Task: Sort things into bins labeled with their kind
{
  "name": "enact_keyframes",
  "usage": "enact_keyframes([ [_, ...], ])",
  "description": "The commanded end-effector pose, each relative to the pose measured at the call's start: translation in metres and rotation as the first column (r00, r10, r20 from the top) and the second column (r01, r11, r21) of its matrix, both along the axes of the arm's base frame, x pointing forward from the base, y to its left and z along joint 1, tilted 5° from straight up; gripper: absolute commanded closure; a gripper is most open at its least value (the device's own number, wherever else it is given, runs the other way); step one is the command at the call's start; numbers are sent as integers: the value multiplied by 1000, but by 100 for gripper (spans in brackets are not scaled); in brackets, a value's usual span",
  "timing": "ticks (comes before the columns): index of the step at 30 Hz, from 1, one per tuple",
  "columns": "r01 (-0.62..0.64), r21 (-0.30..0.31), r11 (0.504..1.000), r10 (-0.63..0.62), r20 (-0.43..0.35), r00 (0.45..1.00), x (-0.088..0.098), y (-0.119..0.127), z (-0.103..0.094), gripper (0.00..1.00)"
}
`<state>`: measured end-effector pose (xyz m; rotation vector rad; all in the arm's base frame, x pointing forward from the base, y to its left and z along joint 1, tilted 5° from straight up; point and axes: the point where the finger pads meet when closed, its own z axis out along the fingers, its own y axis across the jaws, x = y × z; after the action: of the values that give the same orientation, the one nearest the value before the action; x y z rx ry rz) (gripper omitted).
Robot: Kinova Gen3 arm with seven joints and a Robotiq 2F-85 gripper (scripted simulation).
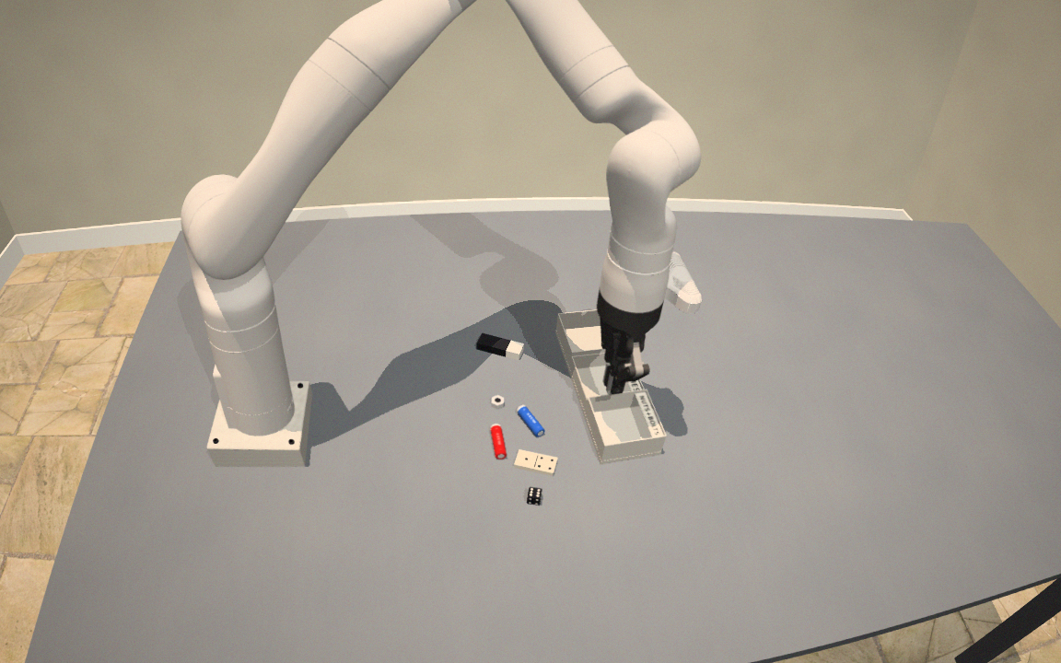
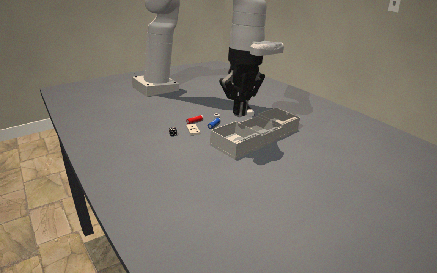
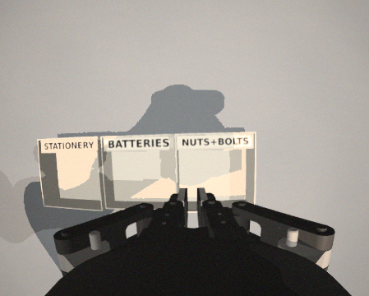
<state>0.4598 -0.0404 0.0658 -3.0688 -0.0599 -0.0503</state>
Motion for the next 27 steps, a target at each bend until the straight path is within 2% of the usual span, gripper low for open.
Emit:
enact_keyframes([
  [1,-24,2,1000,24,5,1000,1,23,3,91],
  [9,-24,2,1000,24,5,1000,0,52,6,91],
  [15,-24,2,1000,24,5,1000,0,52,6,91],
  [27,-24,2,1000,24,5,1000,1,54,-21,91],
])
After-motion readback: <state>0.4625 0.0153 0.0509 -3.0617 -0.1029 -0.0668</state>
